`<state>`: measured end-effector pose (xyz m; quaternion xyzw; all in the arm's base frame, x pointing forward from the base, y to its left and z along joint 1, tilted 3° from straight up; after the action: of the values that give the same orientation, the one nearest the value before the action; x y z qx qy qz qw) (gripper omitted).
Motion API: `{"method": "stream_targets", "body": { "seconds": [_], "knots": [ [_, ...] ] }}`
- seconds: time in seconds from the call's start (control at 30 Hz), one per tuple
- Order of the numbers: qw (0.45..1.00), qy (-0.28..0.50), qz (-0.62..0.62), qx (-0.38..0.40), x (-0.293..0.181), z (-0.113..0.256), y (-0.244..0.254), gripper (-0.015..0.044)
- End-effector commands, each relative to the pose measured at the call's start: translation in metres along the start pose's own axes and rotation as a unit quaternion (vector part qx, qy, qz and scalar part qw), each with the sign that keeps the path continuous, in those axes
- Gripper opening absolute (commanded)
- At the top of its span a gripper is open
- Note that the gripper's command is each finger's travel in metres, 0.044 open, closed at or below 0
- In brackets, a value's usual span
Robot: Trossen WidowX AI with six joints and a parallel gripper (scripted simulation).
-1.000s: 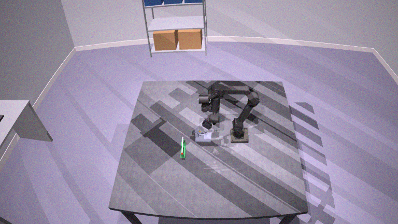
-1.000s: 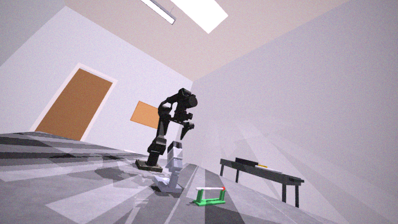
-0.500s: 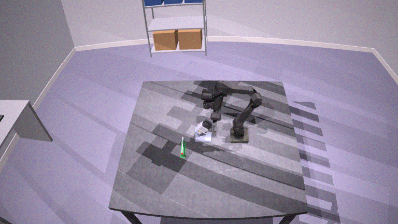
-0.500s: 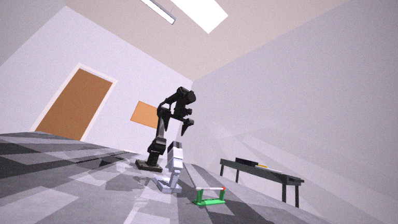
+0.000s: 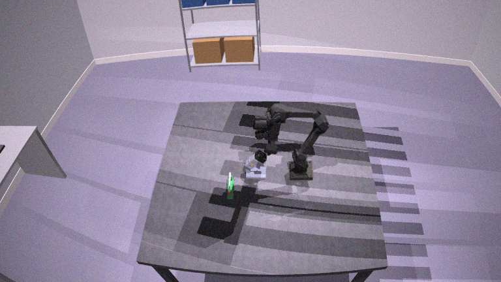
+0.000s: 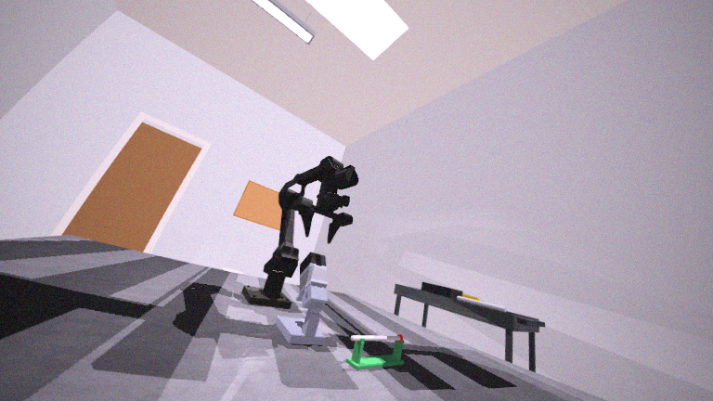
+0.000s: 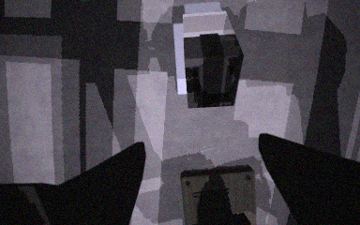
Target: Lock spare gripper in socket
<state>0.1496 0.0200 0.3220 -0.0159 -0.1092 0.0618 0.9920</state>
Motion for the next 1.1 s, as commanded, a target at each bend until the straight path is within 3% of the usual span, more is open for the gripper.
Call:
{"method": "stream_targets", "body": {
  "seconds": [0.0, 0.07, 0.27, 0.5, 0.67, 0.83, 1.07],
  "knots": [
    [1.0, -0.002, 0.001, 0.001, 0.01, 0.001, 0.029, 0.023],
    [1.0, -0.002, 0.001, 0.001, 0.013, 0.002, 0.046, 0.018],
    [1.0, 0.004, 0.0, 0.006, 0.021, 0.004, 0.099, 0.018],
    [1.0, 0.004, 0.007, 0.005, 0.023, 0.004, 0.101, 0.018],
    [0.983, 0.018, 0.183, -0.02, 0.073, -0.006, 0.109, 0.018],
    [0.923, 0.047, 0.38, -0.037, 0.13, -0.029, 0.111, 0.018],
    [0.858, 0.072, 0.507, -0.041, 0.167, -0.051, 0.107, 0.018]
  ]
}}
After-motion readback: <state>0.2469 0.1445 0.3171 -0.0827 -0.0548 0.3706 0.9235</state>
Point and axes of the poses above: the point midway between the two fingers, 35 mm back from their tips, its own z axis back along the fingers, its own y axis across the jaws, x = y × z, the point moved 9 cm from there along z, back along the fingers, and after that the axes turned 10 degrees about z, right-handed, at the moved point
